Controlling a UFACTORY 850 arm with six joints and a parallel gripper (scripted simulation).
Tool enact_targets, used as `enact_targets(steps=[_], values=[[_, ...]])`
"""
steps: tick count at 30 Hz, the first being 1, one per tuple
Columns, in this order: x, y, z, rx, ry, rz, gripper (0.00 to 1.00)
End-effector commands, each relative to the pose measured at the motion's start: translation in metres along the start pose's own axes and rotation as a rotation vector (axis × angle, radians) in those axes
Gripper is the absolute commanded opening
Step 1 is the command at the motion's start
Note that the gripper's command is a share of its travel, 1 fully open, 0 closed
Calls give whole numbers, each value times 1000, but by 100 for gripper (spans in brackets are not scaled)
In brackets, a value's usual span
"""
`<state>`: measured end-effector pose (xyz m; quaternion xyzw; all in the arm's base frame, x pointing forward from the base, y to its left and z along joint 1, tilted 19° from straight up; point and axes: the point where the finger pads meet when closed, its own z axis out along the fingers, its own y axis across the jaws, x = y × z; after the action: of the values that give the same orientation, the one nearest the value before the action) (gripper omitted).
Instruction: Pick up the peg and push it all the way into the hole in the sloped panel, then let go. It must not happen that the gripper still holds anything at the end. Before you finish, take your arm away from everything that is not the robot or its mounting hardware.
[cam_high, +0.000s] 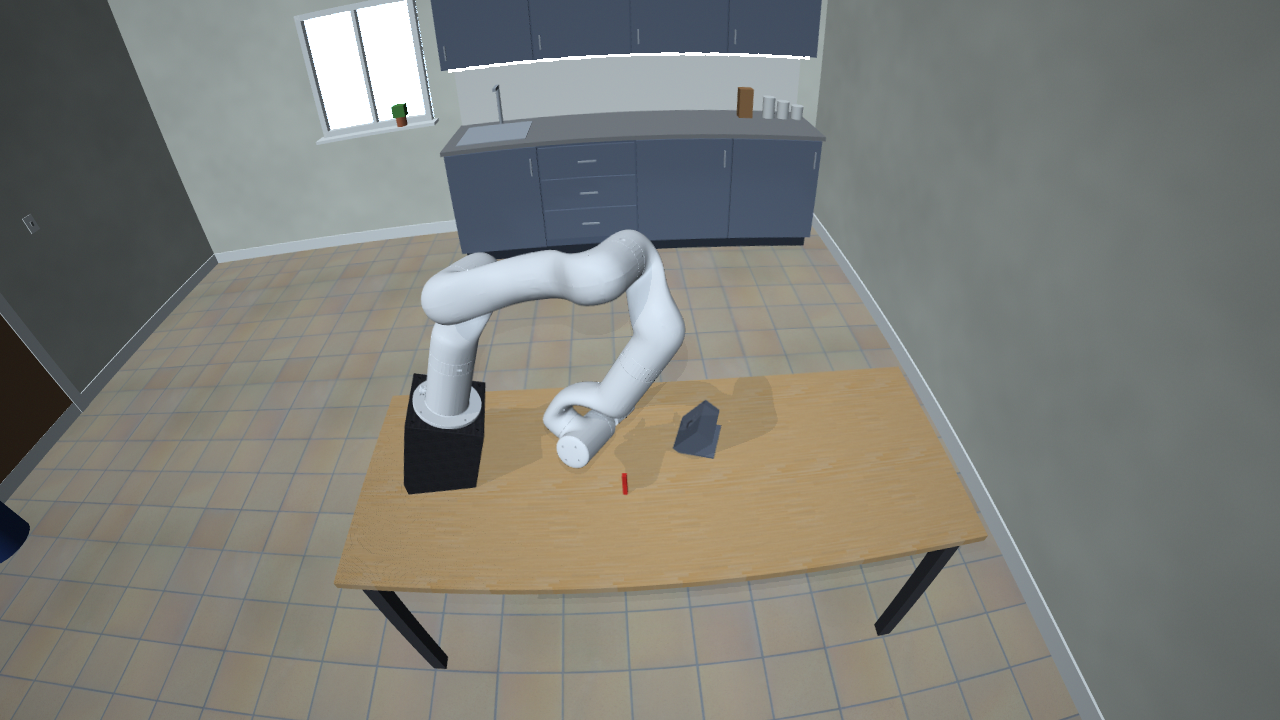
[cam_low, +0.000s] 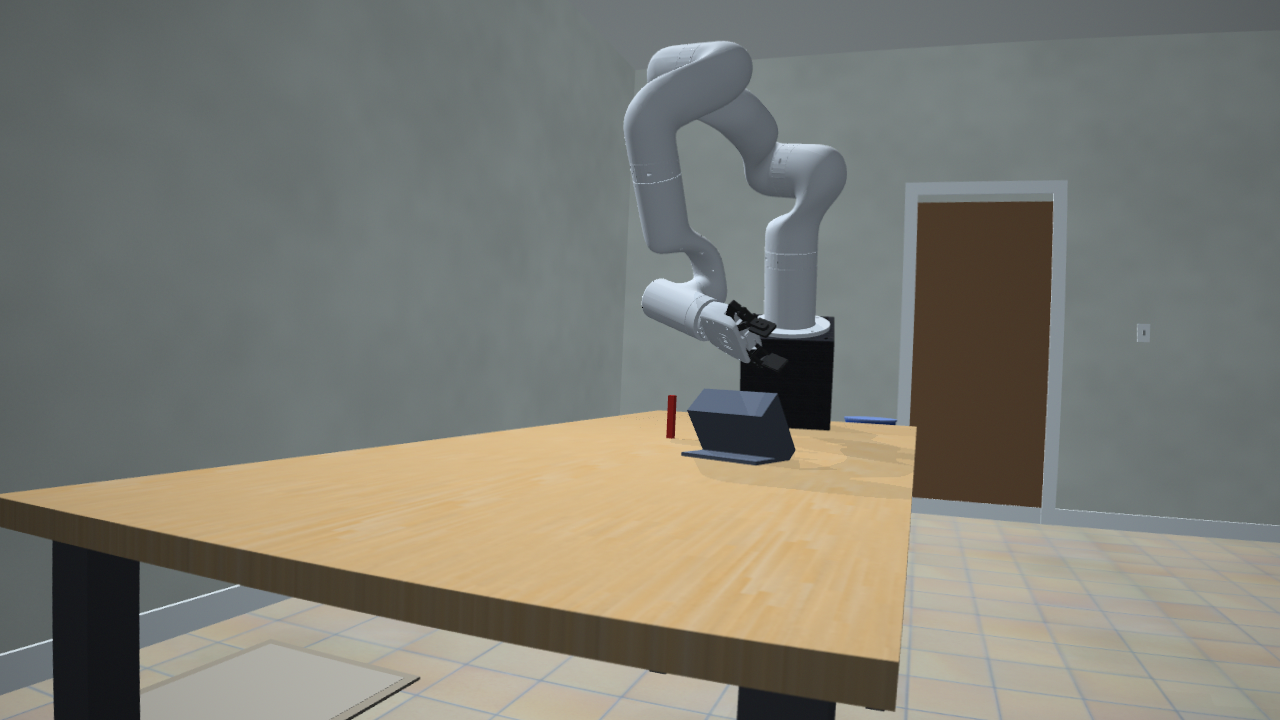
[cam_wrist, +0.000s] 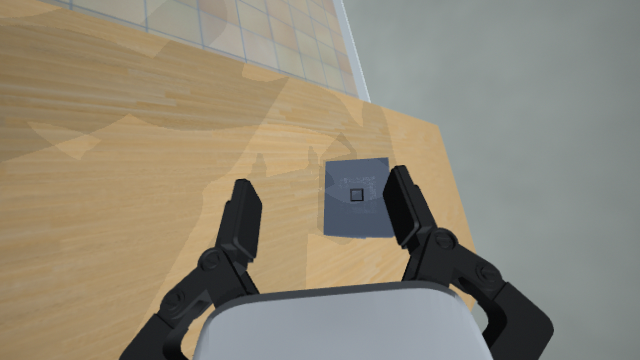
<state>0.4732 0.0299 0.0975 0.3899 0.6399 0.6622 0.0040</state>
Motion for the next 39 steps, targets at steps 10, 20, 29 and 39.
enact_targets(steps=[10, 20, 29, 39], values=[[-21, 0, -2, 66, -91, -135, 100], [-55, 0, -11, 189, -224, -336, 100], [-91, 4, -30, 351, -351, -533, 100], [-117, 9, -54, 512, -441, -680, 100]])
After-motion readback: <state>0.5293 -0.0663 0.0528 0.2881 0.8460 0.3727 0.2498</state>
